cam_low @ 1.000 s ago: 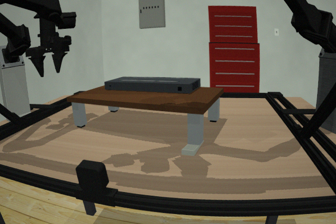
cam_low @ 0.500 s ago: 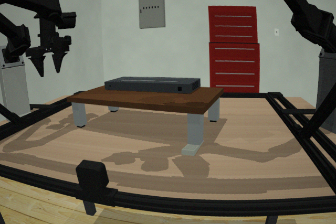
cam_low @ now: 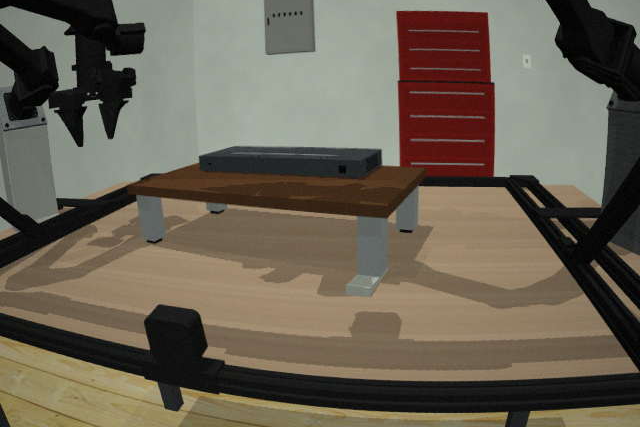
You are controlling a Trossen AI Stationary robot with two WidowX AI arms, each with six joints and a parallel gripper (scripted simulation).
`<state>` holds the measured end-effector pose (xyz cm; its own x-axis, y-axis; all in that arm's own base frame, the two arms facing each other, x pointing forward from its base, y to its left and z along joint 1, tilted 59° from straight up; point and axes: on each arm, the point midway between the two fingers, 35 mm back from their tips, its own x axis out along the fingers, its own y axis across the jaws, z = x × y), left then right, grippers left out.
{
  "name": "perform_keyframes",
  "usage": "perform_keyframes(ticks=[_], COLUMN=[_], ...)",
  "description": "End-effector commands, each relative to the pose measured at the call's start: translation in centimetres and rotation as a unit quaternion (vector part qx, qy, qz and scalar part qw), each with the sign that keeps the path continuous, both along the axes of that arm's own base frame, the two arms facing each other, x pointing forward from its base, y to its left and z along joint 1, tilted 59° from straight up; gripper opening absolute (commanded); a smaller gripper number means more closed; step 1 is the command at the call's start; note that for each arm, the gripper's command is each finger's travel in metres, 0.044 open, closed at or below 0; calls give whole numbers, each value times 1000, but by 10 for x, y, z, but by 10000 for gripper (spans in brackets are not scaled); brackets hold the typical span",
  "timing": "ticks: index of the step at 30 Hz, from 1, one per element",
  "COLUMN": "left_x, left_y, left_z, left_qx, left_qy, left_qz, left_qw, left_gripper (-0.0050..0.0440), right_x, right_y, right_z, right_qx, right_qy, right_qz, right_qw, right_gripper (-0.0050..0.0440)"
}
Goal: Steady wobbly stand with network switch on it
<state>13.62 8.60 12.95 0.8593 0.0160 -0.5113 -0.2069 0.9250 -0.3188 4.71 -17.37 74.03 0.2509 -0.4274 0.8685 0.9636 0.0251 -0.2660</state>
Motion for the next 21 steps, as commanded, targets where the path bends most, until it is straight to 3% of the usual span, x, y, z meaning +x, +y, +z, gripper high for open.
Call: perform_keyframes(ticks=[1,10,16,17,21], left_x=[0,0,0,0,0], left_y=[0,0,0,0,0], left_z=[0,0,0,0,0], left_qx=[0,0,0,0,0], left_qy=[0,0,0,0,0], left_qz=[0,0,0,0,0], left_qw=[1000,1000,1000,1000,1000], left_gripper=[440,440,440,440,440], right_x=[3,30,30,30,41], right_y=[-14,-83,-83,-93,-107], right_z=[-12,-123,-123,-124,-179], right_qx=[31,224,224,233,306], right_qy=[16,134,134,131,178], right_qz=[-3,0,0,4,19], right_qw=[999,965,965,964,935], right_gripper=[440,440,440,440,440])
